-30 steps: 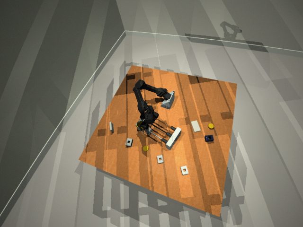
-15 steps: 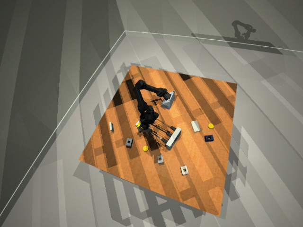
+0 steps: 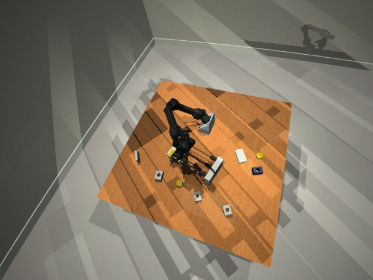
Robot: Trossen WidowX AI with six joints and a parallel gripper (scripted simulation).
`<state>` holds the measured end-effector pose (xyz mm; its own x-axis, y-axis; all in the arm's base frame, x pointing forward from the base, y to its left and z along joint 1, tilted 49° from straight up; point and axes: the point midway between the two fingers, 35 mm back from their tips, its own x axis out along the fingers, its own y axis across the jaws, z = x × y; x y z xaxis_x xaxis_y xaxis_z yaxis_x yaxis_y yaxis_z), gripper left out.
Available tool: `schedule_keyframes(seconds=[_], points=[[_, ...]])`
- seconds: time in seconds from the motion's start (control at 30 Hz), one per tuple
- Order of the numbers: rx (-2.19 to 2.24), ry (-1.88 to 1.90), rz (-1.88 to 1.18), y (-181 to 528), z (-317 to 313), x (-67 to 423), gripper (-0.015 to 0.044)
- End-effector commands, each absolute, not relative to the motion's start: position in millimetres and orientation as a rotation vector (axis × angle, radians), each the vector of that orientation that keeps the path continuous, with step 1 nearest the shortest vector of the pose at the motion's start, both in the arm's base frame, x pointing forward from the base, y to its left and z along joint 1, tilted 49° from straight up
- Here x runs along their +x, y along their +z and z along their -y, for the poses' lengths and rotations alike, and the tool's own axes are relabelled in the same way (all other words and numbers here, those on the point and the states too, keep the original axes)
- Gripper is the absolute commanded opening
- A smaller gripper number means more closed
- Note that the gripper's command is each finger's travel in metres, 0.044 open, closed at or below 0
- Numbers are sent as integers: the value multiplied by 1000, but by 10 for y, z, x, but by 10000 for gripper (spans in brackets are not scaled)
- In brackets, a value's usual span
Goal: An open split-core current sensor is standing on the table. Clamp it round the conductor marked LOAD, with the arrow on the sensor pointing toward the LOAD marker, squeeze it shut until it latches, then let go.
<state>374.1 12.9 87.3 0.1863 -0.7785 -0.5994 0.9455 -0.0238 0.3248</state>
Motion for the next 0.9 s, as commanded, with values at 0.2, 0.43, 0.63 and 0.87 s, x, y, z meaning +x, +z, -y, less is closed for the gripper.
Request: schedule_keyframes(seconds=[0.2,0.43,0.63,0.87], points=[[520,-1221,-691,1082,122,3551,440],[223,-859,-1004,1288,323,3337,440],[-68,-494,-1111,1455,443,3153,440],[-316,-230,-1097,1579,505,3015,440]])
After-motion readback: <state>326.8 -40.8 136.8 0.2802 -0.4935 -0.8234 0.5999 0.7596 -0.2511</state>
